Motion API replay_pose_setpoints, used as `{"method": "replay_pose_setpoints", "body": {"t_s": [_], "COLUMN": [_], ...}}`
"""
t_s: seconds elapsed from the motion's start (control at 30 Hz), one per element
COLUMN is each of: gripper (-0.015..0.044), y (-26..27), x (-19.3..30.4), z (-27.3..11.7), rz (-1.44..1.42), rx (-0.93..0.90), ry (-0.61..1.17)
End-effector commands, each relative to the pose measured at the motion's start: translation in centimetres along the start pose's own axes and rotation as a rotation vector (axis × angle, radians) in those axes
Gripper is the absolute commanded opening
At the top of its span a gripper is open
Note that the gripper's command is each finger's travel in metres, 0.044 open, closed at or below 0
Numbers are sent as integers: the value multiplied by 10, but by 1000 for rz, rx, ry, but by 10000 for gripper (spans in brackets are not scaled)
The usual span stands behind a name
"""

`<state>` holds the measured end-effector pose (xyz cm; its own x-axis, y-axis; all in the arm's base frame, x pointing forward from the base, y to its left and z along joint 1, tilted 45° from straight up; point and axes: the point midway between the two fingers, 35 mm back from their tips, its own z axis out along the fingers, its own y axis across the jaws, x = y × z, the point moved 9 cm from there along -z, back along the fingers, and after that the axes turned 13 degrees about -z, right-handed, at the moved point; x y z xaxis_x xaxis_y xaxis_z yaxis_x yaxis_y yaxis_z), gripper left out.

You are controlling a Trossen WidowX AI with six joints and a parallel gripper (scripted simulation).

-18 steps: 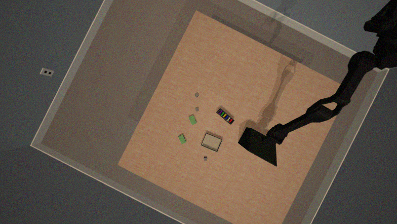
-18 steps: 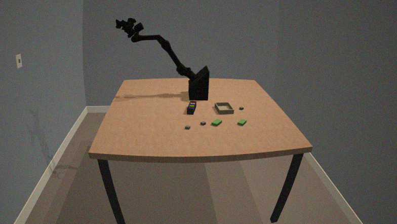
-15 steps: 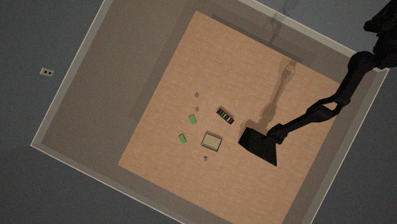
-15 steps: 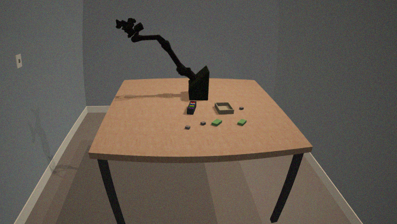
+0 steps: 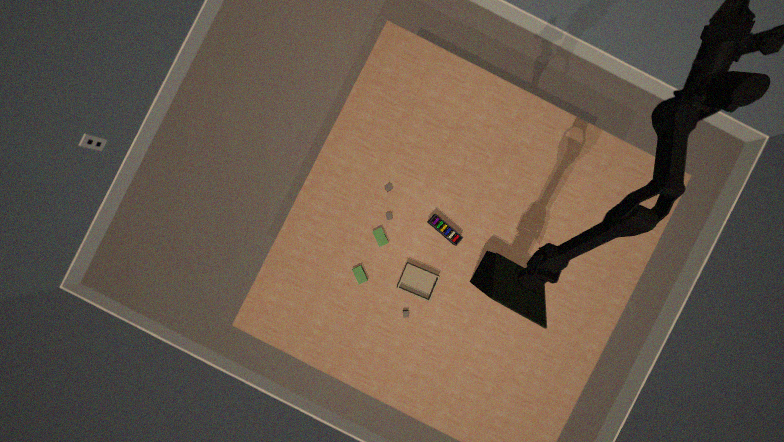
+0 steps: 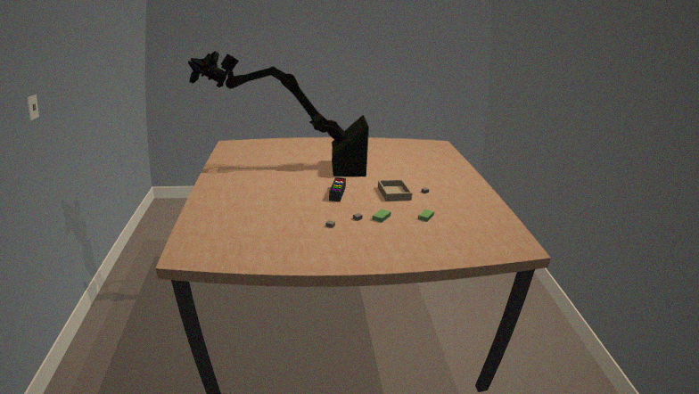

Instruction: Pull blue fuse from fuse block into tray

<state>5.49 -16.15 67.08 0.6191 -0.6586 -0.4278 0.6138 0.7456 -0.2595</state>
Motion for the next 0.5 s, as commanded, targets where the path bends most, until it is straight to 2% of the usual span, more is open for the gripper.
{"method": "replay_pose_setpoints", "body": {"t_s": [0.0,0.23,0.47], "gripper": [71,71,71], "y": [-12,-4,33], "x": [52,136,213], "z": [-2,-9,-21], "rz": [234,583,870], "rx": [109,280,393], "ry": [78,229,402]}}
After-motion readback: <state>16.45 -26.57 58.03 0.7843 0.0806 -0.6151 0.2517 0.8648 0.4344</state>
